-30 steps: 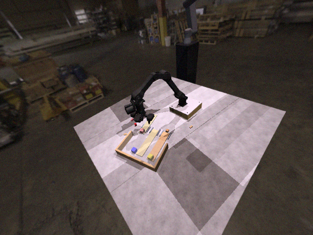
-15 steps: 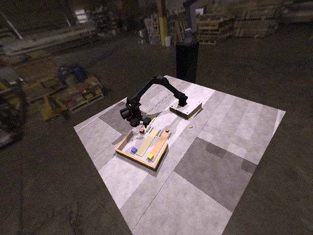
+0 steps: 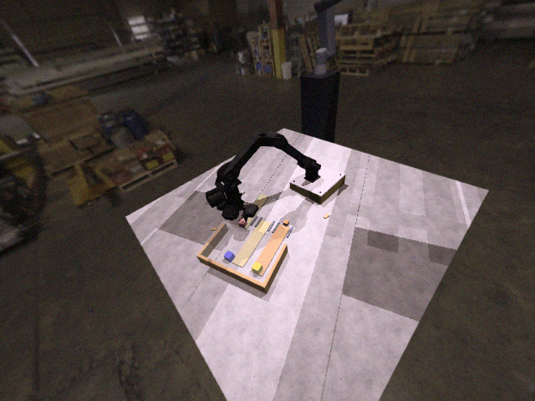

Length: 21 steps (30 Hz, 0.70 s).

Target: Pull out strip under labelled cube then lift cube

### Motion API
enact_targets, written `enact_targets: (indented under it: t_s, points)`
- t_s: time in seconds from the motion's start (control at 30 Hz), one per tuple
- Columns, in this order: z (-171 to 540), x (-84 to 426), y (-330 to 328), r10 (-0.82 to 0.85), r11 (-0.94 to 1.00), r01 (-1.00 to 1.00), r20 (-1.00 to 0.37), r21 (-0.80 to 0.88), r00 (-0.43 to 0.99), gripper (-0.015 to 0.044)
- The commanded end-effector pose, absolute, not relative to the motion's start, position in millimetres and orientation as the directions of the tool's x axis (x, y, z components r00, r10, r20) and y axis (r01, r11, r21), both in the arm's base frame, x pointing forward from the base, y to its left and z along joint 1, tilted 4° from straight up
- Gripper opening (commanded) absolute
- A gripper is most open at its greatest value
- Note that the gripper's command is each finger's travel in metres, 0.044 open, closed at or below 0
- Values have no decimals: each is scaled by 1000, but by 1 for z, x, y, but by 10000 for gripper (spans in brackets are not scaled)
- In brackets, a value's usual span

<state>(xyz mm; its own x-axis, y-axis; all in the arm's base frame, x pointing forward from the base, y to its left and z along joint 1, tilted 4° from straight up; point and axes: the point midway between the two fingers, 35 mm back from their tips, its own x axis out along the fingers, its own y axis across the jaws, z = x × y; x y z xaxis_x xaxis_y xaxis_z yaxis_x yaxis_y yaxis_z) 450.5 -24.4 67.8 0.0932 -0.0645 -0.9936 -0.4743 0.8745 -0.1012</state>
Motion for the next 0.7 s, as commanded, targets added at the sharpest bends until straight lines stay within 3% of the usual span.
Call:
enact_targets:
  t_s: [0.0,0.67]
  points:
    - [58,450,-26,-68,876,-472,-994,-101,87,250]
    - [29,451,-28,-69,876,-472,-994,-102,86,250]
